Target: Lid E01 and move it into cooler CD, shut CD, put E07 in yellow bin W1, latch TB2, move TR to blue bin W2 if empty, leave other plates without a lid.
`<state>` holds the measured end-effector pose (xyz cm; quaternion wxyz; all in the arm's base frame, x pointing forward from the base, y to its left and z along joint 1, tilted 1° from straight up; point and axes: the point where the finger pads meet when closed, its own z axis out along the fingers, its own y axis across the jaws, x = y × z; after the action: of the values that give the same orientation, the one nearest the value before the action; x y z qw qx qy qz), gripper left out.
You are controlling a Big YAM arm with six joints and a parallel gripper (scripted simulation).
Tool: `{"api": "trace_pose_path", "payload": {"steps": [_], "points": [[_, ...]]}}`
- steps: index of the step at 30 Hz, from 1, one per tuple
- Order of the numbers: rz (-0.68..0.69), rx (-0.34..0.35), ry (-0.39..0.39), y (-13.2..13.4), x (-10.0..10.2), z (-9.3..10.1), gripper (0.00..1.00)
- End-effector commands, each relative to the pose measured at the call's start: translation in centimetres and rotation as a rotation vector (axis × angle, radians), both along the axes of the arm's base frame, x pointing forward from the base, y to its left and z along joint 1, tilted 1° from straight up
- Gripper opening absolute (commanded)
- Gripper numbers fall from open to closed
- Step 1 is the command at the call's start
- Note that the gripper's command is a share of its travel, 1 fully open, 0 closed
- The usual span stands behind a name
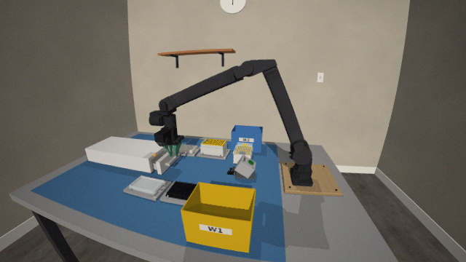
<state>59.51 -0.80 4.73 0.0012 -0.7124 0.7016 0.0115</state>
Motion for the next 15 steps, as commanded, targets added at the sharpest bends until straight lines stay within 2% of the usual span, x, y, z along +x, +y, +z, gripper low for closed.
{"api": "trace_pose_path", "payload": {"steps": [1, 12, 13, 15], "points": [[-0.005, 0.004, -0.02, 0.6, 0.9, -0.9, 0.3], [-0.005, 0.004, -0.021, 0.7, 0.9, -2.0, 0.3], [-0.005, 0.003, -0.042, 0.7, 1.8, -1.4, 0.3], [-0.005, 0.004, -0.019, 0.7, 0.8, -2.5, 0.3]]}}
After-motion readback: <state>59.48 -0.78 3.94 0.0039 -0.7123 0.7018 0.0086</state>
